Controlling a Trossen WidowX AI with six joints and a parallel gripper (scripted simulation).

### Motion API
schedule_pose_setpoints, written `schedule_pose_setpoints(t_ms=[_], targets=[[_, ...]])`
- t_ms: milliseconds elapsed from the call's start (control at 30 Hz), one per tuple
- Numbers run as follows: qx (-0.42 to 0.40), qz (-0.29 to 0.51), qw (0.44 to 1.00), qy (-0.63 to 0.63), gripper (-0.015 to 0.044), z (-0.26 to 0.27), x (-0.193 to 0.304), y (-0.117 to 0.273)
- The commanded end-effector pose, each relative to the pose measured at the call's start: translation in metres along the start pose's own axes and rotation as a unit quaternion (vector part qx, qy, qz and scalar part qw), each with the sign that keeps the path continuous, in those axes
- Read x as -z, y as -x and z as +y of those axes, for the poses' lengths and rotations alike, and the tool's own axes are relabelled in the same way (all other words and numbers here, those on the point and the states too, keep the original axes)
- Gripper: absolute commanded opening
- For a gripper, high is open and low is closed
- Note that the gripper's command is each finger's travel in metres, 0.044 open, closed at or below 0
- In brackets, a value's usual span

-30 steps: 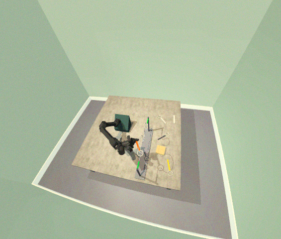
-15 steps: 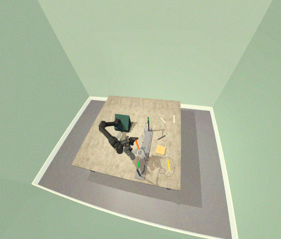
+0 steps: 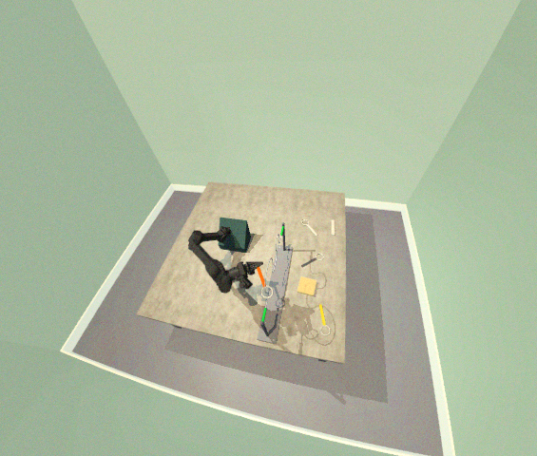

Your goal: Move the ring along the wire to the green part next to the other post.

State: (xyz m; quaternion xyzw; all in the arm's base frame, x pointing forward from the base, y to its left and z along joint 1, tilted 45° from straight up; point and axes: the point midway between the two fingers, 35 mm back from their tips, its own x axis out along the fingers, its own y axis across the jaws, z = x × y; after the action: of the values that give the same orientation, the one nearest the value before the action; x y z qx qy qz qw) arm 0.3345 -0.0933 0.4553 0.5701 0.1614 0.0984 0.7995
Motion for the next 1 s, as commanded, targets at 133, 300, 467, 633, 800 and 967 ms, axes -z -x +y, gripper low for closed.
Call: schedule_pose_setpoints(t_ms=[133,300,467,633,800,967], targets=[[-0.009,0.002,1.0,-0.011,-0.015,0.013,-0.0008,0.0009],[-0.005,0.002,1.0,-0.004,-0.015,0.016,-0.0011,0.0011],[0.003,0.002,1.0,0.008,-0.015,0.0167,-0.0012,0.0012],[0.015,0.003,0.999,0.03,-0.015,0.0162,-0.0013,0.0012],[0.03,0.003,0.998,0.054,-0.015,0.0148,-0.0015,0.0013],[0.045,0.003,0.996,0.08,-0.015,0.013,-0.0017,0.0014]])
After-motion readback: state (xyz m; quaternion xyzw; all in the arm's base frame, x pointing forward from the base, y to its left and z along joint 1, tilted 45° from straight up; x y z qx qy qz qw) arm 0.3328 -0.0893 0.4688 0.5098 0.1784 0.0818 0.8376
